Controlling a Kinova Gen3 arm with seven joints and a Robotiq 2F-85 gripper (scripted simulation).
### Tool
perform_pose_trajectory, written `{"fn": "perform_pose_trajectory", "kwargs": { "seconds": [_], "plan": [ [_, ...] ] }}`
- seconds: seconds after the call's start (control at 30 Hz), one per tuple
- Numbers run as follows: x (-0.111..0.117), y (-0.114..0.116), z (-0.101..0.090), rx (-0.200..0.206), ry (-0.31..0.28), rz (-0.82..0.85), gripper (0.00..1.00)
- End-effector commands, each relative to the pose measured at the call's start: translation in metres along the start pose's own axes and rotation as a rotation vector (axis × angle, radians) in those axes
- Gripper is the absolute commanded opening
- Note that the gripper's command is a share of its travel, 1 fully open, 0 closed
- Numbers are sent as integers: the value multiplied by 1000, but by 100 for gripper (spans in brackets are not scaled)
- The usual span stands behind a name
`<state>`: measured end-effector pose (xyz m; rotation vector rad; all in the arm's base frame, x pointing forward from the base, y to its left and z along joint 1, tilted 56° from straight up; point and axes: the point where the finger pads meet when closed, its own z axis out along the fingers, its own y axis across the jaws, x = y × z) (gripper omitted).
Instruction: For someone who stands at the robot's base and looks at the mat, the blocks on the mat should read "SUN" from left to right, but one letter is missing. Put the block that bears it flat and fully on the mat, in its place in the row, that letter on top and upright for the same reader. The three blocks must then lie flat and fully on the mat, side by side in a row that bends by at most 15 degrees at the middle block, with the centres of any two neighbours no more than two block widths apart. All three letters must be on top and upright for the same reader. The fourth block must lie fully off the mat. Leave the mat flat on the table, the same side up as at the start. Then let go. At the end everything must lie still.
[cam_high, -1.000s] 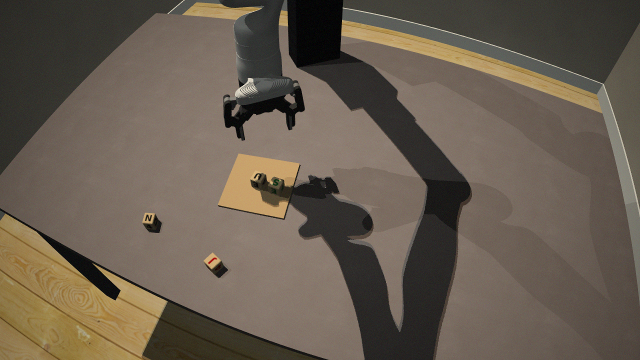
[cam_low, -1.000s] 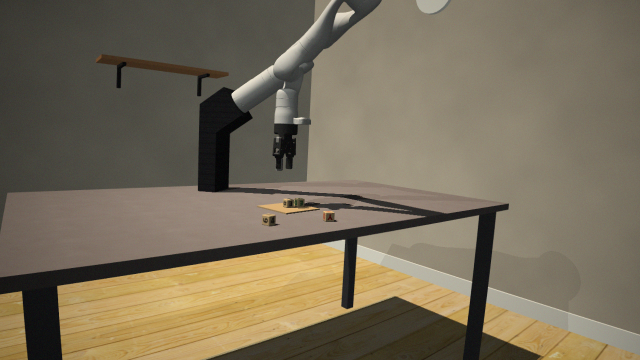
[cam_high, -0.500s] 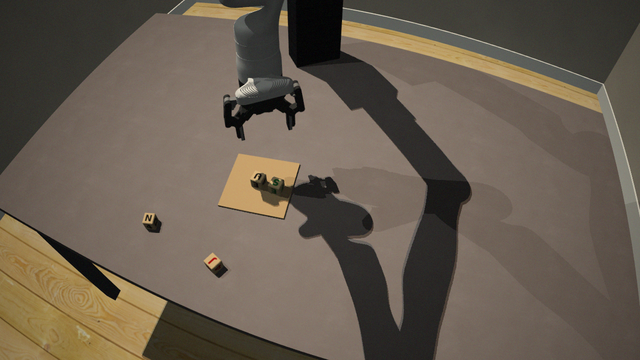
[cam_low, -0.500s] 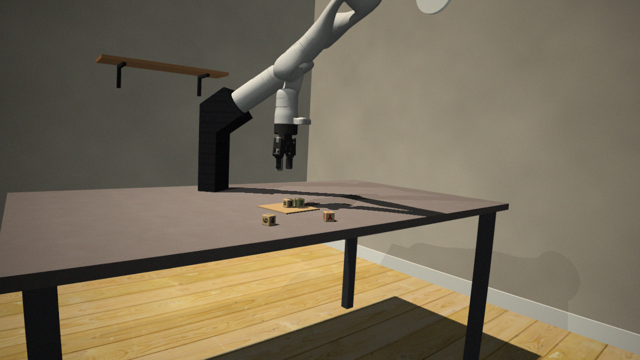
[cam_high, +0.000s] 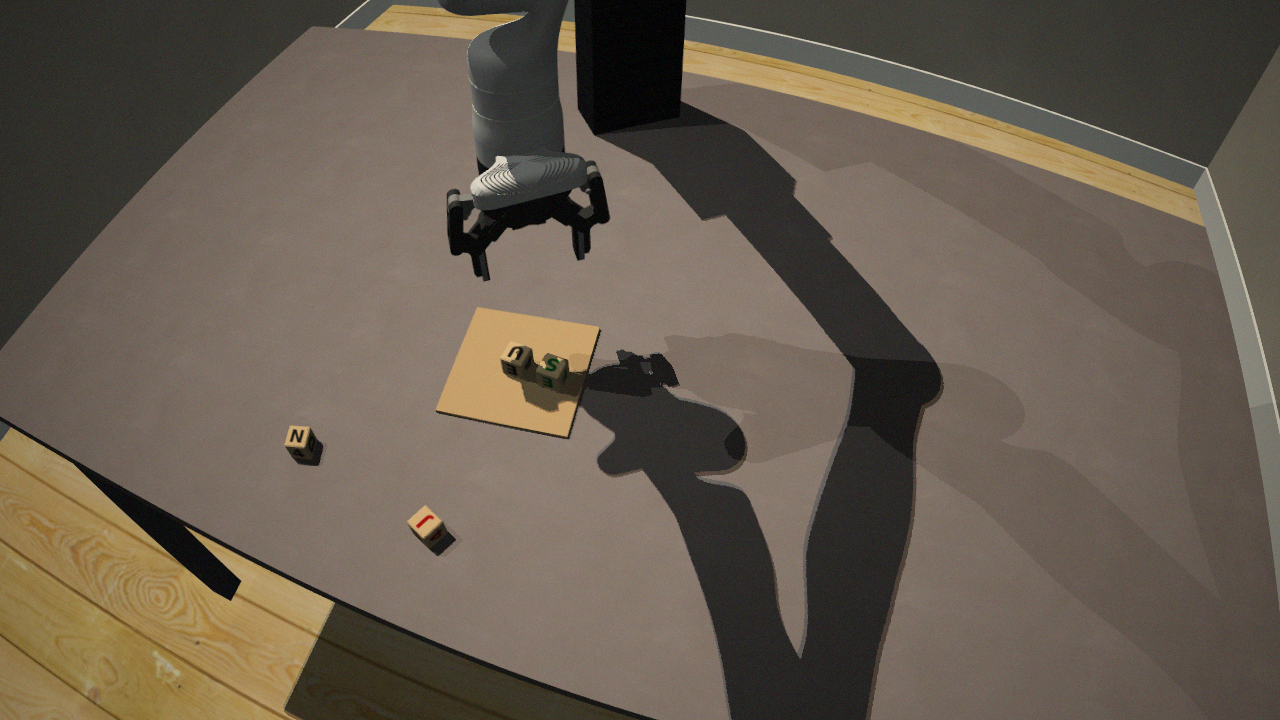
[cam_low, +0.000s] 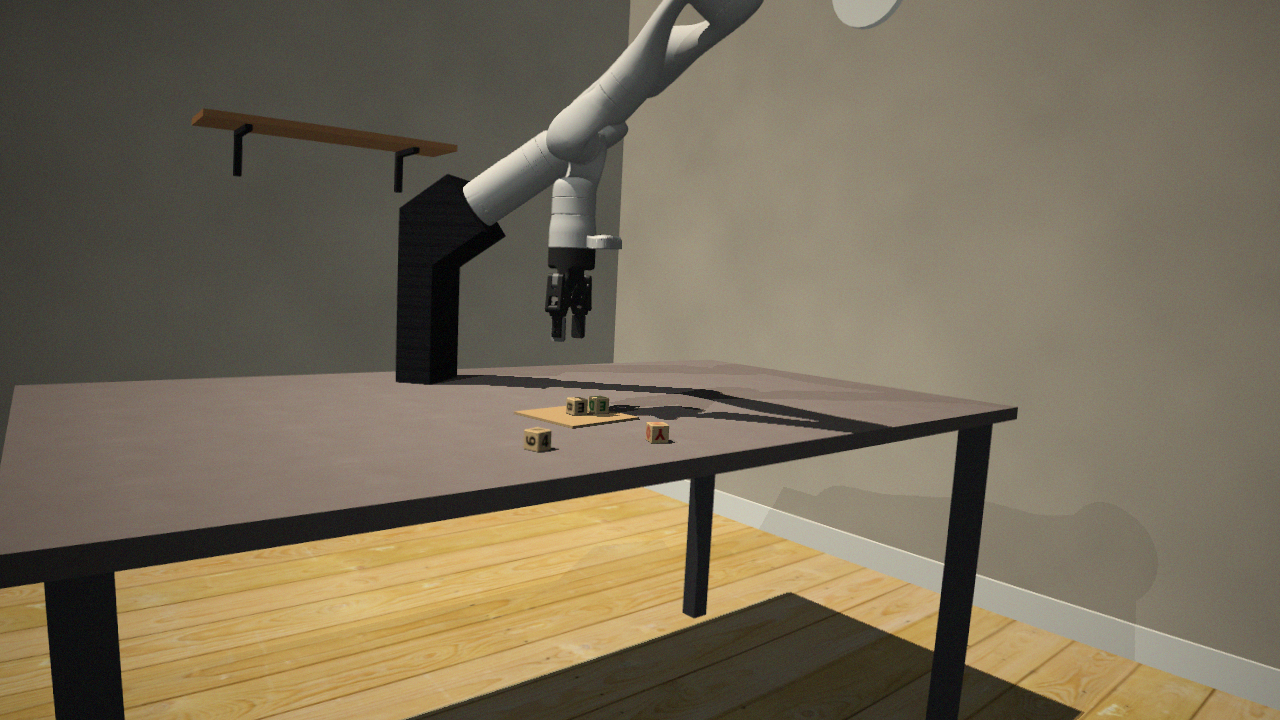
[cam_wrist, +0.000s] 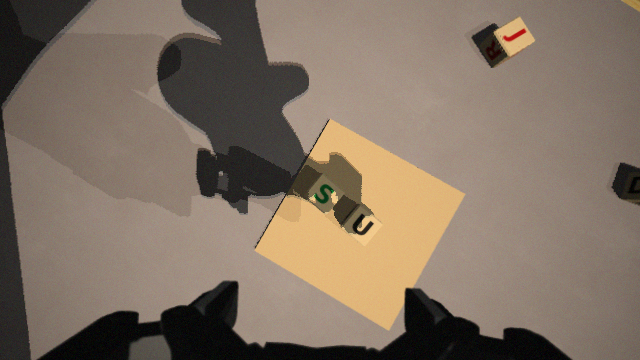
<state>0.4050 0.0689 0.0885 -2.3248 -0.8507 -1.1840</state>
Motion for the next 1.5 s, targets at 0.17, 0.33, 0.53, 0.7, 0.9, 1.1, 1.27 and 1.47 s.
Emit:
{"fn": "perform_pose_trajectory", "kwargs": {
  "seconds": [0.17,0.33,0.53,0.7,0.9,1.1,1.27,1.47],
  "plan": [
    [0,0,0,-1,0,0,100],
    [0,0,0,-1,0,0,100],
    [-10,12,1,0,2,1,100],
    [-24,27,2,0,2,0,100],
    [-26,30,2,0,2,0,100],
    [-26,30,2,0,2,0,100],
    [-26,30,2,0,2,0,100],
    [-26,30,2,0,2,0,100]
  ]
}}
